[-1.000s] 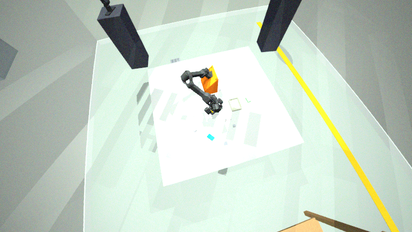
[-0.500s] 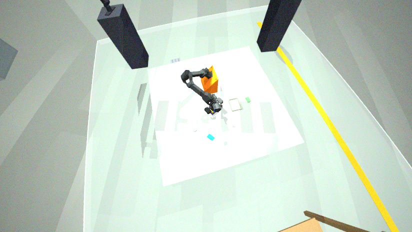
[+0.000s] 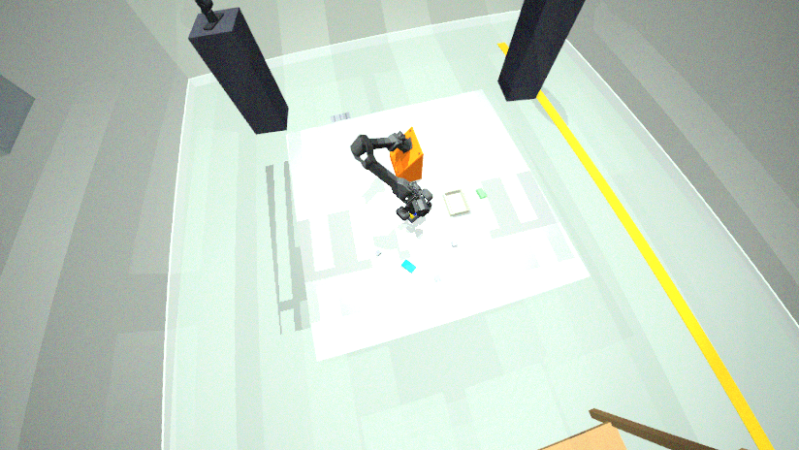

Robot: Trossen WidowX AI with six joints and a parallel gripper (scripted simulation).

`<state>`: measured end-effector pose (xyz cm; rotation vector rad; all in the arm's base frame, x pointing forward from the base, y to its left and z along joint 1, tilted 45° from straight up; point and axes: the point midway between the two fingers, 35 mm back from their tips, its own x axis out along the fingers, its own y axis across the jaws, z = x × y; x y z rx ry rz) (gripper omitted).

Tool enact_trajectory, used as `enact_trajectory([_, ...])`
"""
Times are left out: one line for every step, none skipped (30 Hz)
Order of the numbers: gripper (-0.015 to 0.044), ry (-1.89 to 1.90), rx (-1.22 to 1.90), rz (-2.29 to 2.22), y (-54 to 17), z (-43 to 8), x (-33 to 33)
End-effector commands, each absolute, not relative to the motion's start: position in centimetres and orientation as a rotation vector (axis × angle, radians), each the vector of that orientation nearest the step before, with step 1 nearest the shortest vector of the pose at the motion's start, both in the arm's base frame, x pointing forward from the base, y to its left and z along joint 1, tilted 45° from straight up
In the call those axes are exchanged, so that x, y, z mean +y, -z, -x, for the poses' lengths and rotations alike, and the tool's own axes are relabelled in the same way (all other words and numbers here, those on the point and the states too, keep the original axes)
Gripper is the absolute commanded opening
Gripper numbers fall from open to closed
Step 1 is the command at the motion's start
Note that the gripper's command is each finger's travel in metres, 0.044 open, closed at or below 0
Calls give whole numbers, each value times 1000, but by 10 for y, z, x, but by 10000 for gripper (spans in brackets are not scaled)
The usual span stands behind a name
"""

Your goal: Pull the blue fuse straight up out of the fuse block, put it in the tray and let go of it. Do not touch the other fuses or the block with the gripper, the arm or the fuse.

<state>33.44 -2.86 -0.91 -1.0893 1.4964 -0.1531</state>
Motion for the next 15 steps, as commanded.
enact_trajectory([0, 158, 1497, 1086, 7, -334, -27])
enact_trajectory([0, 158, 1497, 1086, 7, -334, -27])
enact_trajectory([0, 158, 1497, 1086, 7, -334, -27])
enact_trajectory([0, 158, 1497, 1086, 6, -334, -26])
enact_trajectory([0, 158, 1497, 1086, 6, -334, -26])
enact_trajectory([0, 158, 1497, 1086, 6, -334, -26])
enact_trajectory([0, 158, 1497, 1086, 5, -333, -25])
enact_trajectory([0, 158, 1497, 1086, 5, -333, -25])
enact_trajectory([0, 158, 1497, 1087, 5, -333, -25])
enact_trajectory([0, 158, 1497, 1087, 4, -333, -24])
enact_trajectory([0, 158, 1497, 1087, 4, -333, -24])
enact_trajectory([0, 158, 1497, 1087, 4, -333, -24])
enact_trajectory([0, 158, 1497, 1087, 3, -333, -23])
enact_trajectory([0, 158, 1497, 1087, 3, -333, -23])
enact_trajectory([0, 158, 1497, 1087, 2, -333, -23])
